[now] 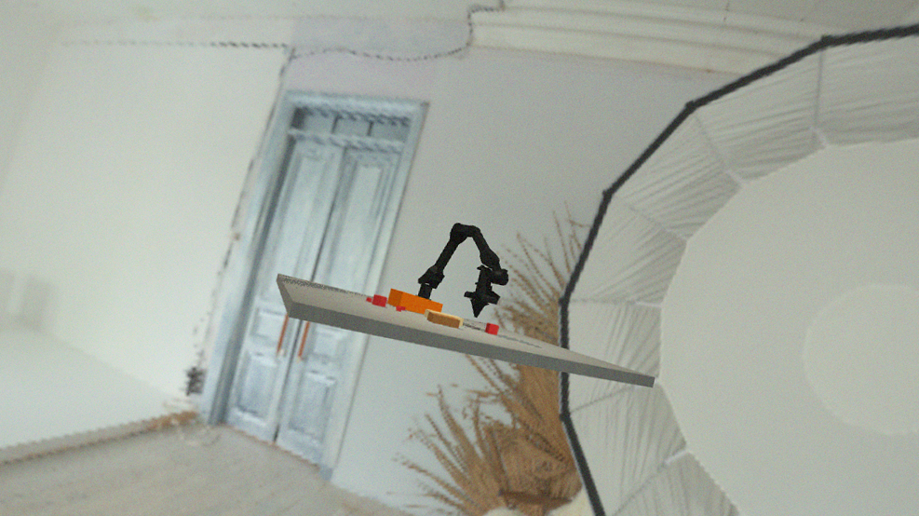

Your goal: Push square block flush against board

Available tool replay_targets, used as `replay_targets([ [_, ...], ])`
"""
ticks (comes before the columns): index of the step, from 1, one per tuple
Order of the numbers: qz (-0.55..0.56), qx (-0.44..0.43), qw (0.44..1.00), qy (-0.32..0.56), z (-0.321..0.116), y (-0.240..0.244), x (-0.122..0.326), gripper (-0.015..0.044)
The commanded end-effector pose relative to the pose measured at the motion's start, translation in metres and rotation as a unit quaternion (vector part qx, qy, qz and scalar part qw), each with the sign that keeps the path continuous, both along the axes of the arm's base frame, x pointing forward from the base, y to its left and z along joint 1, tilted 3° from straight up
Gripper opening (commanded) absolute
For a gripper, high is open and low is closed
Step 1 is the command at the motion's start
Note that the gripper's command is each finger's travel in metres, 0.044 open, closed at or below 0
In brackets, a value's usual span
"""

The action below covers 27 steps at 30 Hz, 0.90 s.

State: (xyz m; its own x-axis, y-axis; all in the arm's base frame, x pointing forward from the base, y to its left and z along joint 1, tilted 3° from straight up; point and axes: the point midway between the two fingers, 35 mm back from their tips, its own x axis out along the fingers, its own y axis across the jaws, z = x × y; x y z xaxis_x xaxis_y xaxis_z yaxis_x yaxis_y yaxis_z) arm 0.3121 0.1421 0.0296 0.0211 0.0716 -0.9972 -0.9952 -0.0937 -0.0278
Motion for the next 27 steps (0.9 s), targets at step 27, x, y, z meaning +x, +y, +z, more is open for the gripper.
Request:
replay_targets([
  [27,-0.391,0.005,0.92,0.028,0.015,-0.032,-0.05,0.0],
])
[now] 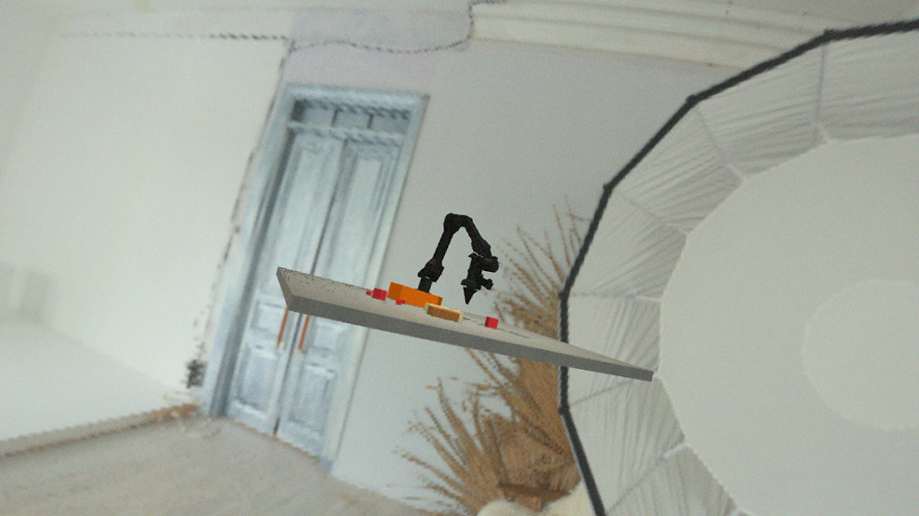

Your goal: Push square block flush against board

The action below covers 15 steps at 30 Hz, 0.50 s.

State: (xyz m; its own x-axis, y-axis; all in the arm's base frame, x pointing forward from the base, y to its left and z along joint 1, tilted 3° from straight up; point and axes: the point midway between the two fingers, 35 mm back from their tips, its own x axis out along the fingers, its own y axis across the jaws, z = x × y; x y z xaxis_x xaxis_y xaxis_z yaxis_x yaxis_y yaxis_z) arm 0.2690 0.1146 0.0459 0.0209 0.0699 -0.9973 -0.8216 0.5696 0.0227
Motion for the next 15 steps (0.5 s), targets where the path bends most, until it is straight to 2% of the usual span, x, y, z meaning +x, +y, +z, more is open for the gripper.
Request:
replay_targets([
  [1,-0.069,-0.001,0.998,0.006,-0.001,-0.006,-0.009,0.0],
  [15,-0.304,0.003,0.952,0.023,-0.005,-0.023,-0.041,0.0],
])
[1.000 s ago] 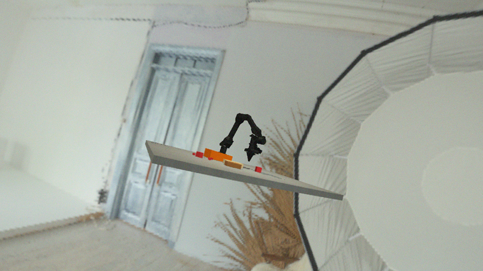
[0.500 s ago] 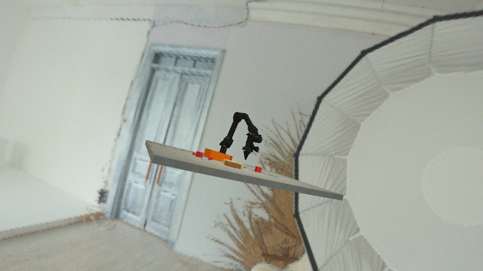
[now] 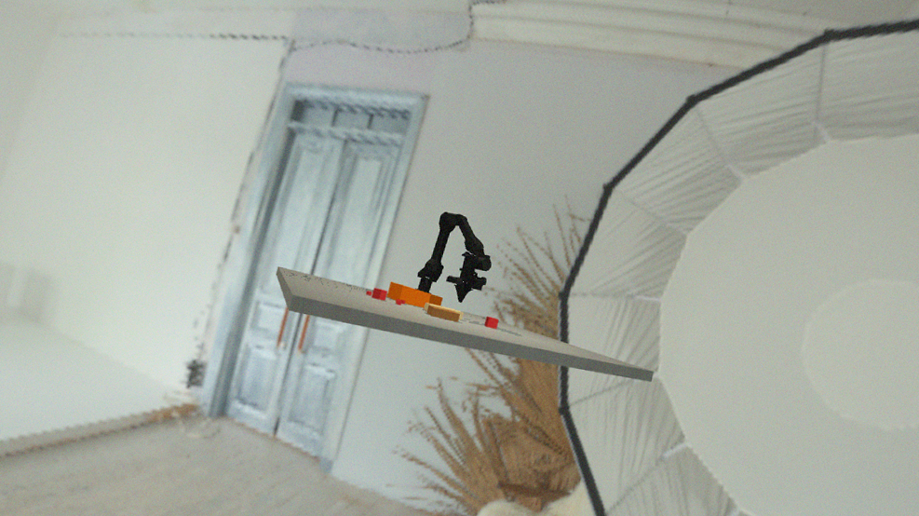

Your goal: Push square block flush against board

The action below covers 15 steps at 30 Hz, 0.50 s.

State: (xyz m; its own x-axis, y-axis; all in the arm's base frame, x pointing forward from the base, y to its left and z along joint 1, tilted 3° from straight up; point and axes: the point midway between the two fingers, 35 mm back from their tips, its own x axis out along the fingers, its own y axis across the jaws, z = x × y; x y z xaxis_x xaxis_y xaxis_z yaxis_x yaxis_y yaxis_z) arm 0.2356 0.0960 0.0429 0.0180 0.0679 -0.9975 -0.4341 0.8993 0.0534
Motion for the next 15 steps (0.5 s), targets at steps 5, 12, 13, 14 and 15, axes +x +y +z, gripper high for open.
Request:
replay_targets([
  [5,-0.137,0.0,0.991,0.011,-0.004,-0.01,-0.019,0.0],
  [12,-0.255,0.002,0.967,0.019,-0.008,-0.018,-0.035,0.0],
  [13,-0.268,0.002,0.963,0.02,-0.009,-0.019,-0.037,0.0],
  [14,-0.276,0.002,0.961,0.02,-0.009,-0.019,-0.038,0.0],
  [15,-0.279,0.002,0.96,0.021,-0.009,-0.02,-0.038,0.0],
])
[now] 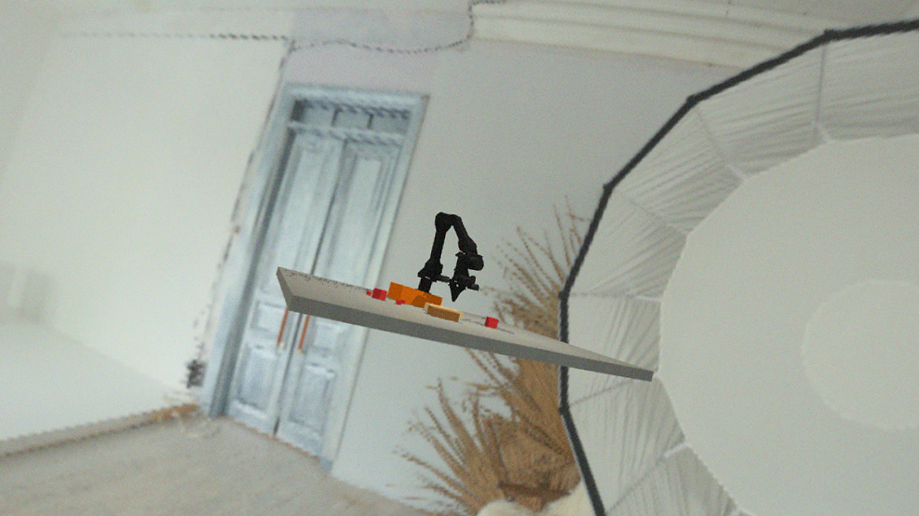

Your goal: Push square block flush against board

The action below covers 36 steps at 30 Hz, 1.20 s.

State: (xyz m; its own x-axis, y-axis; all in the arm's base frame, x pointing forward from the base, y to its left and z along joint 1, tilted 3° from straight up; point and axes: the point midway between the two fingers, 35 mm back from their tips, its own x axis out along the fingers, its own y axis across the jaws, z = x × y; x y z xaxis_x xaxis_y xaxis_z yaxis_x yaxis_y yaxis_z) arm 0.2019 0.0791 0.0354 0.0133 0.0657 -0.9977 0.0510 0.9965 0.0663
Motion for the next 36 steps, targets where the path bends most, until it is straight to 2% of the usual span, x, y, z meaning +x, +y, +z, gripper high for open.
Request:
replay_targets([
  [1,-0.034,-0.001,0.999,0.002,-0.002,-0.003,-0.005,0.0],
  [5,-0.034,-0.001,0.999,0.002,-0.004,-0.002,-0.004,0.0],
  [9,-0.034,-0.001,0.999,0.002,-0.048,0.0,-0.004,0.0],
  [11,-0.034,-0.001,0.999,0.003,-0.057,0.0,-0.005,0.0],
  [36,-0.034,-0.001,0.999,0.001,-0.055,-0.001,0.027,0.0],
])
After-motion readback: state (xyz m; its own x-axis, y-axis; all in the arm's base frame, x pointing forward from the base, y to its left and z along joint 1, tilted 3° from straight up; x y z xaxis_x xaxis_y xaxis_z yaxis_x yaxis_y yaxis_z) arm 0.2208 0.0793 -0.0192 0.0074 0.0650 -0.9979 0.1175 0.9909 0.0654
